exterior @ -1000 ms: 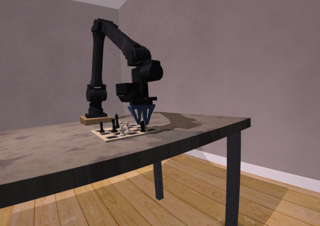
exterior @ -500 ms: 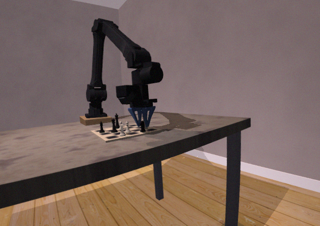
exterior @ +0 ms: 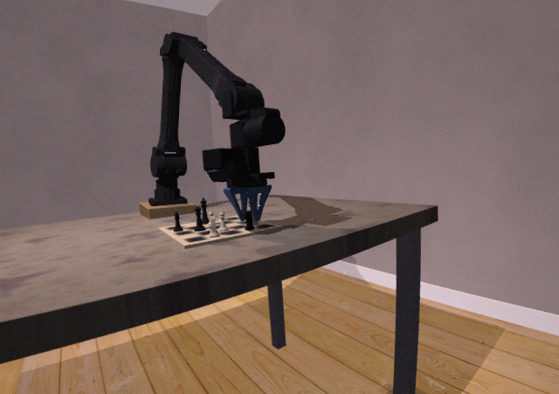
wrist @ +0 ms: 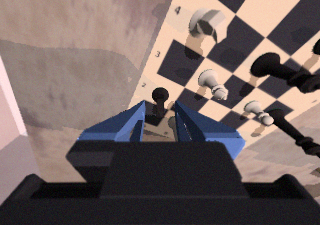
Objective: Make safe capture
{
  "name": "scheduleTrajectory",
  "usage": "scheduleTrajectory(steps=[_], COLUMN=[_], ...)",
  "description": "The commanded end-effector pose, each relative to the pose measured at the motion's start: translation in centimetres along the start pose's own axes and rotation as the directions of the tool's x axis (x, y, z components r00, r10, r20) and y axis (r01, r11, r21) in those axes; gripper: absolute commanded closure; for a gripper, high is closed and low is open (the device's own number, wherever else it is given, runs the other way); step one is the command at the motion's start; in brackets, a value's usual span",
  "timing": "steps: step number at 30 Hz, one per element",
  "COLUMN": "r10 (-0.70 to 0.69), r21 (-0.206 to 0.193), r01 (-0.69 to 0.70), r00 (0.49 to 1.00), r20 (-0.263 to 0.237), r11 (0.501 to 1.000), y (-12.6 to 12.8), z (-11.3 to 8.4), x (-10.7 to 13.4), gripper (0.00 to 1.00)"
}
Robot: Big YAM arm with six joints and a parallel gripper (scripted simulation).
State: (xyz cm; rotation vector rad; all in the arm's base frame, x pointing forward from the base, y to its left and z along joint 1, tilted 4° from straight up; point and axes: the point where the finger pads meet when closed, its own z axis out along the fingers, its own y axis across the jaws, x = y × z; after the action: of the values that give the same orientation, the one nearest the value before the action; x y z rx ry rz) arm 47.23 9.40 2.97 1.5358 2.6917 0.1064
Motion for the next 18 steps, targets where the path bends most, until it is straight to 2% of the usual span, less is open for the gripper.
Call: scheduleTrajectory(steps=[1,14,15,18], r10=[0.009,0.009,0.009,0.008], r21=[-0.007,-0.007,-0.007,-0.007], r01=[-0.009,-0.009,-0.009,-0.008], r00=[1.0,1.0,1.0,1.0], r20=[0.007,0.007,0.007,0.007], r11=[1.0,1.0,1.0,1.0], y=[0.08,0.08,0.08,0.08], z=[0.36,0.36,0.36,0.36], x=[0.14,0.14,0.14,0.14], gripper=[0.63,0.63,1.0,1.0])
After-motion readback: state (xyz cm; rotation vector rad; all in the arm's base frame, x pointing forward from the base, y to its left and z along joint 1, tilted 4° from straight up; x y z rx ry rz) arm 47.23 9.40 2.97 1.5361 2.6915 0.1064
